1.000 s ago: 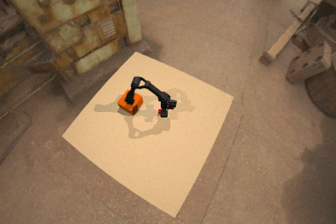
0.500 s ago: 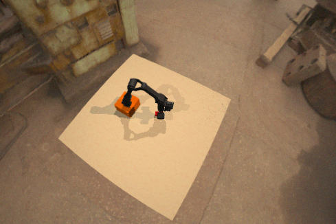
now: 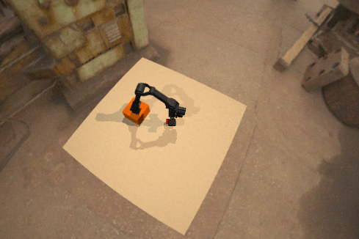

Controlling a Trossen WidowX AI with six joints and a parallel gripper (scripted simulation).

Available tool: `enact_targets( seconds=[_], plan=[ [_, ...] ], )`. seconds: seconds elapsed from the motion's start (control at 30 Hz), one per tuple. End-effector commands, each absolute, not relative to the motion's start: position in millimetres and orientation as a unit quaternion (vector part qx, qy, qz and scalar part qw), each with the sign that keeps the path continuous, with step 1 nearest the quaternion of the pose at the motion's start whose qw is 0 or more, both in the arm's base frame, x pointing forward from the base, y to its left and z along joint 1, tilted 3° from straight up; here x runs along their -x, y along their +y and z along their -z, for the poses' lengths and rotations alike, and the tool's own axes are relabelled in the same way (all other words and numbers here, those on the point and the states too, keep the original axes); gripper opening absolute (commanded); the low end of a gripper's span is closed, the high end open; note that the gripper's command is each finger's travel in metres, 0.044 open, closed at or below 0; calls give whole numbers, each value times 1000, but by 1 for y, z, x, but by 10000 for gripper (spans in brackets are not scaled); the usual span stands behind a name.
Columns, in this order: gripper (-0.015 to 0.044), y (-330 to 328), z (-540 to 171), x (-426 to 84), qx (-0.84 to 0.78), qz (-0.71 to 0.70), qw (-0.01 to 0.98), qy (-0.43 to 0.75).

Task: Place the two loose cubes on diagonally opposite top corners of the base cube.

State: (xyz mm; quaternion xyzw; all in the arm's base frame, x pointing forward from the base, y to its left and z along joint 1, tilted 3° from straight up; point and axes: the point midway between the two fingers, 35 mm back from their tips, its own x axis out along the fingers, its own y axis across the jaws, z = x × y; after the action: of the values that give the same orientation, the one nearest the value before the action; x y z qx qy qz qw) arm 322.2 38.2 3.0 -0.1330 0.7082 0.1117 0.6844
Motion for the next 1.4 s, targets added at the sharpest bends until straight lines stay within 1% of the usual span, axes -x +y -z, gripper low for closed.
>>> enact_targets(
  seconds=[0.0,0.9,1.13,1.17,1.3,1.37],
  plan=[
    [205,39,-11,-325,132,-111,689,704],
    [205,40,-39,-326,132,-111,689,704],
    [389,40,-45,-324,134,-112,686,706],
    [400,40,-46,-324,134,-112,686,706],
    [400,40,-46,-324,134,-112,686,706],
    [400,50,-44,-321,133,-113,684,708]
  ],
)
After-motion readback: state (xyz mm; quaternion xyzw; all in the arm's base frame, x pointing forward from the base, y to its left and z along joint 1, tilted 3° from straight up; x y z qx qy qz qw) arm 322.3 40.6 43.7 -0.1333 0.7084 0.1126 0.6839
